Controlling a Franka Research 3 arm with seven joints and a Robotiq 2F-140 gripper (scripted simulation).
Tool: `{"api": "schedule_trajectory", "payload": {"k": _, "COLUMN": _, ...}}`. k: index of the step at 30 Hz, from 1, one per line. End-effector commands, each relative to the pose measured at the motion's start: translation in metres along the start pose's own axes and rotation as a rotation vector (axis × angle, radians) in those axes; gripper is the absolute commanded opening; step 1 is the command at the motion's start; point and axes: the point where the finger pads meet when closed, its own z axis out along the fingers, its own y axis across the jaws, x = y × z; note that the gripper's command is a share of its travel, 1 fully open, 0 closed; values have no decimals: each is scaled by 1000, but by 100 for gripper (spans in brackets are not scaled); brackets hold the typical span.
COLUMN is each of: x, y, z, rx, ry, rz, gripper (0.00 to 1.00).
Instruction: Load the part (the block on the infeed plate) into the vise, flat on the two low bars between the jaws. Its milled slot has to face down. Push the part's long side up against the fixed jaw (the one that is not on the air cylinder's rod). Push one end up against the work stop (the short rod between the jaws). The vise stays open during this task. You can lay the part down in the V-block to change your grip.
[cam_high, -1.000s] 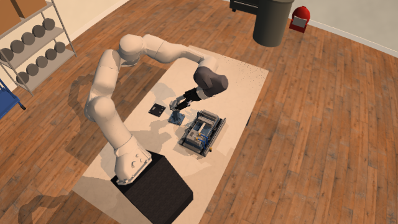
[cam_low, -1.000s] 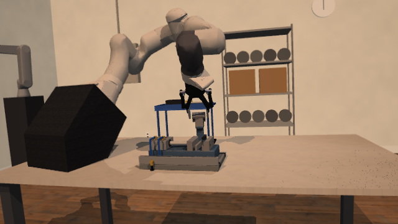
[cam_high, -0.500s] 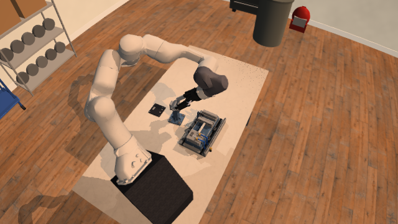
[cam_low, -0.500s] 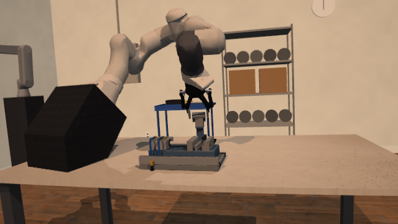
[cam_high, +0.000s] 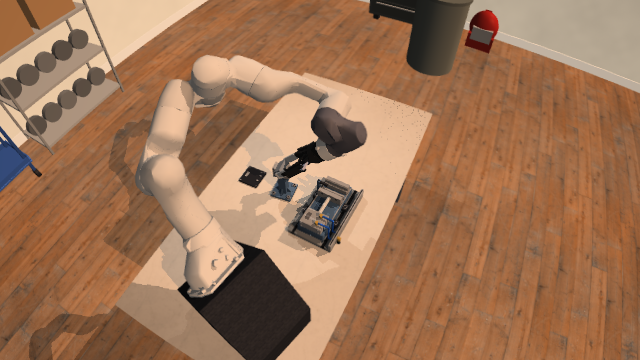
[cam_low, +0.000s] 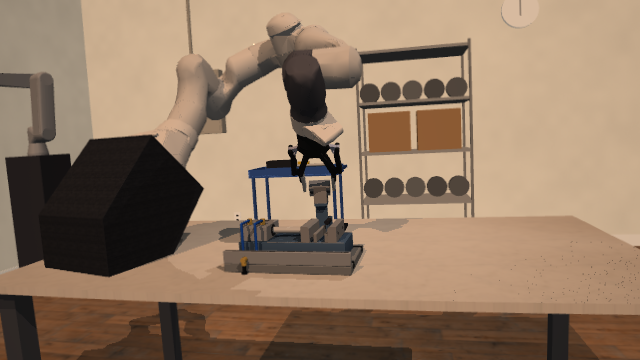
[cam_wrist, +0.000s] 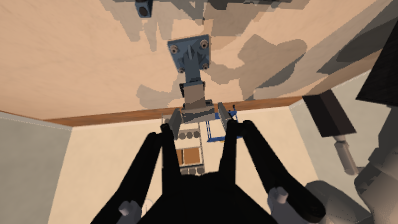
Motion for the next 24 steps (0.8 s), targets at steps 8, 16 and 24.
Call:
{"api": "schedule_trajectory", "payload": {"k": 8, "x": 0, "y": -1, "z": 1, "rx": 2, "ry": 21, "rz": -7, "gripper": 51}}
{"api": "schedule_trajectory", "payload": {"k": 16, "x": 0, "y": -1, "z": 1, "rx": 2, "ry": 38, "rz": -7, "gripper": 51}}
{"api": "schedule_trajectory", "payload": {"k": 24, "x": -1, "y": -1, "z": 1, "rx": 2, "ry": 70, "rz": -7, "gripper": 51}}
